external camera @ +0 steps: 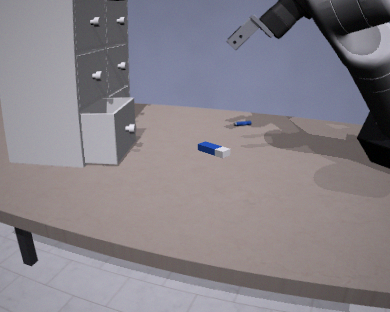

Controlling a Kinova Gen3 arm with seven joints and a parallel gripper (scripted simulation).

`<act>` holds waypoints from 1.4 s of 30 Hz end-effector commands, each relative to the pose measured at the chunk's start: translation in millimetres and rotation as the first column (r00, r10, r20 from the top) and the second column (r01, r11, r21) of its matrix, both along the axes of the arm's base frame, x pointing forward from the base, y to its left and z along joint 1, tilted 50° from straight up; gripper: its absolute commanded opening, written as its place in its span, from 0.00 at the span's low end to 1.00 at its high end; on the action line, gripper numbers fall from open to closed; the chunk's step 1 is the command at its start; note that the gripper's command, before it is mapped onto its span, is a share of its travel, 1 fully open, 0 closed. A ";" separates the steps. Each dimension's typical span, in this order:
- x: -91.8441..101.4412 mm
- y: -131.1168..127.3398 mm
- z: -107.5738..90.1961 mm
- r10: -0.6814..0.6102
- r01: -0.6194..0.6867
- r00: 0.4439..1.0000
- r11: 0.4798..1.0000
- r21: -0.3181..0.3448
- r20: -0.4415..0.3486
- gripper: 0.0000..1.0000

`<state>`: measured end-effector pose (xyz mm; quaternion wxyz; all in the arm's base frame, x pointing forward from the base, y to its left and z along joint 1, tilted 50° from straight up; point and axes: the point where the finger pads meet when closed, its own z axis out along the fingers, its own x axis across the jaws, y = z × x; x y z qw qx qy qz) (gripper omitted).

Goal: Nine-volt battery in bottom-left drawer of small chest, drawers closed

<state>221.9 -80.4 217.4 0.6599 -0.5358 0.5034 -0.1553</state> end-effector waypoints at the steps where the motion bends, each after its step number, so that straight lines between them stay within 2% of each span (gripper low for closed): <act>1: 4.4 4.3 -7.0 -0.062 0.058 0.996 0.995 0.081 0.057 1.00; 9: 17.8 17.1 -9.4 -0.163 0.131 0.969 0.976 0.174 0.186 1.00; 14: 23.0 22.4 -12.8 -0.204 0.155 0.949 0.966 0.209 0.241 1.00; 24: 28.5 26.7 -13.6 -0.247 0.179 0.927 0.953 0.246 0.282 1.00; 34: 29.6 27.5 -13.6 -0.255 0.184 0.923 0.950 0.253 0.289 1.00; 35: 29.6 27.4 -13.6 -0.255 0.184 0.923 0.950 0.252 0.289 0.00; 42: 29.5 27.3 -13.7 -0.254 0.184 0.923 0.951 0.250 0.289 0.00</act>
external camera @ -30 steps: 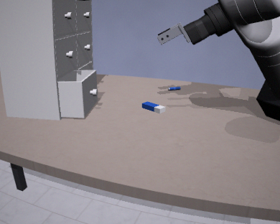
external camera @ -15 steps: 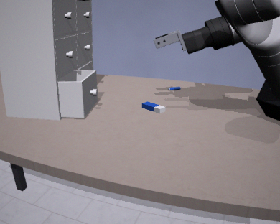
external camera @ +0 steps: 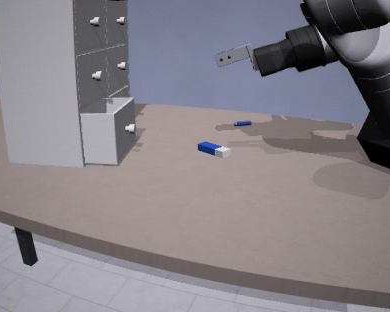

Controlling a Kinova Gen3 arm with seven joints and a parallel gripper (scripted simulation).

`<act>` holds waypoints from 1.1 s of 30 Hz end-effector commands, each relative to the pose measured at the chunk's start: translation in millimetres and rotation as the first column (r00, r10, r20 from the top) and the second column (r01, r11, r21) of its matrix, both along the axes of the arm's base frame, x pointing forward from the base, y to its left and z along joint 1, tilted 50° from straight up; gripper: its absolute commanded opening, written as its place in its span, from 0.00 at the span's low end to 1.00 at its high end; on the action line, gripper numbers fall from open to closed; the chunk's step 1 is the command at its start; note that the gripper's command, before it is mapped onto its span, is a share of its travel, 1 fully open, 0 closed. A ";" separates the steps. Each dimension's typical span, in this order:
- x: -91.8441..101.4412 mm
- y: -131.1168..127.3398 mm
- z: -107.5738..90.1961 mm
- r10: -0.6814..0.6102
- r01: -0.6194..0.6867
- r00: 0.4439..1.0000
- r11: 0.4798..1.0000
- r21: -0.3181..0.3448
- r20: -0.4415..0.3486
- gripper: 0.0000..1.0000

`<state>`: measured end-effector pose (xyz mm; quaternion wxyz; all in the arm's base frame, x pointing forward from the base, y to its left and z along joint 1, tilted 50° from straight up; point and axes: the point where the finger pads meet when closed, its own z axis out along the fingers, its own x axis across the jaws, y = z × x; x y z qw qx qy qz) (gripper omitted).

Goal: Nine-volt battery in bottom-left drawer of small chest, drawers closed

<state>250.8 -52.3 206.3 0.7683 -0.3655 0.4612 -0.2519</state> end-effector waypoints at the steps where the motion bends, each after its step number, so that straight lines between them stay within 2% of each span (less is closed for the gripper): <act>1: 0.6 -0.9 -2.6 -0.007 0.007 1.000 1.000 -0.010 -0.002 0.00; 25: 4.1 2.2 -1.5 -0.006 0.006 1.000 1.000 -0.004 0.001 0.00; 33: 16.5 8.7 -3.3 -0.010 0.010 1.000 1.000 0.003 -0.005 0.00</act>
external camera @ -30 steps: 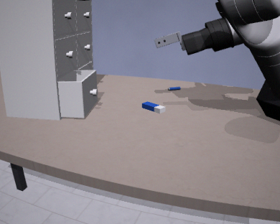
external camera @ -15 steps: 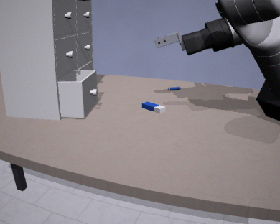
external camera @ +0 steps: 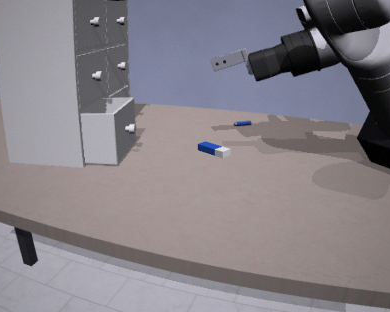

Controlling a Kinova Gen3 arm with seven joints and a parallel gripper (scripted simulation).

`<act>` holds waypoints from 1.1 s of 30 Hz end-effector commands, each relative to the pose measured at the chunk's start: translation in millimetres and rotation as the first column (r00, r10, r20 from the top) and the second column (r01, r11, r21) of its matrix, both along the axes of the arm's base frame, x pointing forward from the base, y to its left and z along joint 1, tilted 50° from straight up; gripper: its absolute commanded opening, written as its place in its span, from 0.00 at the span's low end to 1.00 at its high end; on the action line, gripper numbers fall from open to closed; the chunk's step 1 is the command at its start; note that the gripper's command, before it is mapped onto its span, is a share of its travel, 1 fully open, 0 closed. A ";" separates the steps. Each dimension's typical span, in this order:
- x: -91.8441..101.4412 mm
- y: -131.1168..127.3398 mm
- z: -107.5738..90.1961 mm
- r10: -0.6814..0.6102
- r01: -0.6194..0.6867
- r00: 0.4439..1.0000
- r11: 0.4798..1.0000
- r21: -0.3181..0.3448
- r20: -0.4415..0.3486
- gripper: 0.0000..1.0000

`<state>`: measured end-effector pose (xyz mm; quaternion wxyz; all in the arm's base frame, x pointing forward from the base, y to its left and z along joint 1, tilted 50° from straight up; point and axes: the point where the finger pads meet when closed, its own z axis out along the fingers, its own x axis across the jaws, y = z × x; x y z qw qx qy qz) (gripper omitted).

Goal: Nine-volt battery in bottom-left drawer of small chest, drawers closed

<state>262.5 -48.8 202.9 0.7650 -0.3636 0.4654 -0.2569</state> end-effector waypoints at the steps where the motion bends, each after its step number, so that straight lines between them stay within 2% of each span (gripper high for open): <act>1: 6.9 6.4 -0.4 0.004 -0.004 1.000 1.000 0.005 -0.002 0.00; 9: 21.0 16.0 -2.7 0.004 -0.004 1.000 1.000 0.006 -0.003 0.00; 33: 85.7 61.0 -14.6 -0.002 0.002 1.000 1.000 -0.013 0.001 0.00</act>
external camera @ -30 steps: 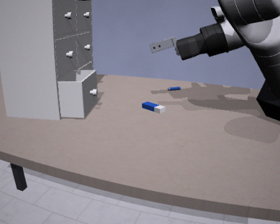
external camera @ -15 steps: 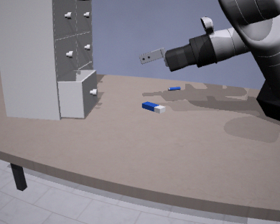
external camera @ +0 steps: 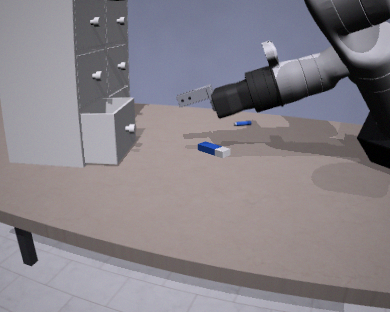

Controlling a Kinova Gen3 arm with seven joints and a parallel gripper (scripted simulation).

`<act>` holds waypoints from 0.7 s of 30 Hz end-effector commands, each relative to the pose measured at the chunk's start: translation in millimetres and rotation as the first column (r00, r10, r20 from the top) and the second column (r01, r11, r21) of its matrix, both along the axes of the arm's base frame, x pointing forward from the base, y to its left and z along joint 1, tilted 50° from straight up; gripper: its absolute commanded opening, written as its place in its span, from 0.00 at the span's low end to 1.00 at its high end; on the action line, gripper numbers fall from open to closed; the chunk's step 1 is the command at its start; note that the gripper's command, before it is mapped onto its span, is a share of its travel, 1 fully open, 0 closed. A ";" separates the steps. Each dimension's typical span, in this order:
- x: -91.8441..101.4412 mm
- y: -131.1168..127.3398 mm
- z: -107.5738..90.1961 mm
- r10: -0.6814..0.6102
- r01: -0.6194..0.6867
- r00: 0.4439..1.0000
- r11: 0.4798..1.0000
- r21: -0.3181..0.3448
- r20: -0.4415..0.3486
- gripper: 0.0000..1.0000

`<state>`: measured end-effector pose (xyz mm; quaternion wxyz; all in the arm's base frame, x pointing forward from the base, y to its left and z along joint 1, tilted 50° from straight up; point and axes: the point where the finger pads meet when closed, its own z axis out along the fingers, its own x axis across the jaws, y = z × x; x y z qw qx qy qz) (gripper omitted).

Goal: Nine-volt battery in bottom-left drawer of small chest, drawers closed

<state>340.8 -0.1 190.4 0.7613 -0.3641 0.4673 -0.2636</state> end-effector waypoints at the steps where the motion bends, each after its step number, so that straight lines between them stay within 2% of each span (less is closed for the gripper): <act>1: 10.3 14.2 -2.6 0.012 -0.012 1.000 1.000 -0.004 0.002 0.00; 8: 29.1 27.5 -5.2 0.012 -0.012 1.000 1.000 -0.004 0.003 0.00; 21: 49.6 41.8 -8.0 0.012 -0.012 1.000 1.000 -0.004 0.003 0.00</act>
